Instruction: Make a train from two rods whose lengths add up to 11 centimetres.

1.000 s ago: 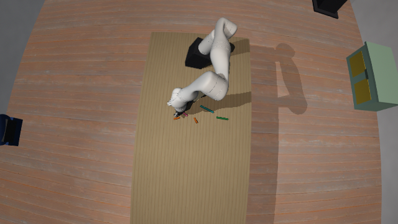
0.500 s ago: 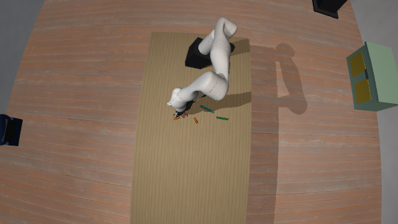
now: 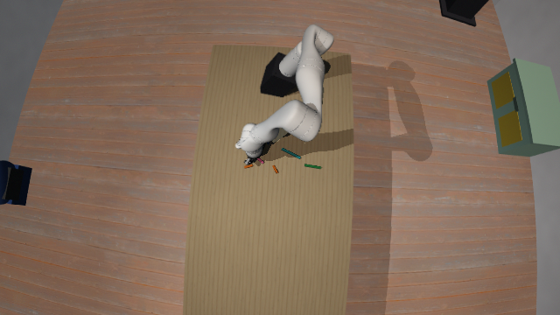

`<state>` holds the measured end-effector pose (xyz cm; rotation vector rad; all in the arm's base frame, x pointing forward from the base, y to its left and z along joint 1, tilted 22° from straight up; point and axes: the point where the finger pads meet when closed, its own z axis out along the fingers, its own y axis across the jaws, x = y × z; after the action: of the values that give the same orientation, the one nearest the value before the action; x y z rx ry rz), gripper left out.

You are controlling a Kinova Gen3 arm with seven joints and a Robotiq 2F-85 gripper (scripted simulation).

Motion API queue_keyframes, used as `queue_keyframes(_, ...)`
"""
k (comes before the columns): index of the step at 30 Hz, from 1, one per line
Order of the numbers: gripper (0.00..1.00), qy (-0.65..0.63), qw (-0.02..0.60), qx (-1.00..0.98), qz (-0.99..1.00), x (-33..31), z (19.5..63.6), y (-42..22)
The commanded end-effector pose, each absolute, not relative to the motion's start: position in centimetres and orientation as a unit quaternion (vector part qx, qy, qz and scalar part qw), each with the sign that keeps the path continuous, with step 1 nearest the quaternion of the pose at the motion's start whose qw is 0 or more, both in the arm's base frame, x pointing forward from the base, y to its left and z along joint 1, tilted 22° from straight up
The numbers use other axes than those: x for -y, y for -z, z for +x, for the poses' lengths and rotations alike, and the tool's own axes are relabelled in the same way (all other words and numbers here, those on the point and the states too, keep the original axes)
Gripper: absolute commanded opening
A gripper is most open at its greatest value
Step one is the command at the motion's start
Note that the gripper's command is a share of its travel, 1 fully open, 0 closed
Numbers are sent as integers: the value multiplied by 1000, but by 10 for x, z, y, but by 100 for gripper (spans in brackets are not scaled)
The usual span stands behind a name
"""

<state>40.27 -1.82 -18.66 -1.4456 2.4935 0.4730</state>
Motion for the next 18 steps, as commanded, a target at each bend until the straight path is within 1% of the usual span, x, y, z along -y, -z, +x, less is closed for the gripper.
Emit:
queue_keyframes(1, 24, -156, 112, -849, -493, 22, 406, 184)
queue_keyframes(15, 24, -155, 111, -849, -493, 47, 404, 124)
queue_keyframes(18, 24, -155, 111, -849, -493, 49, 404, 120)
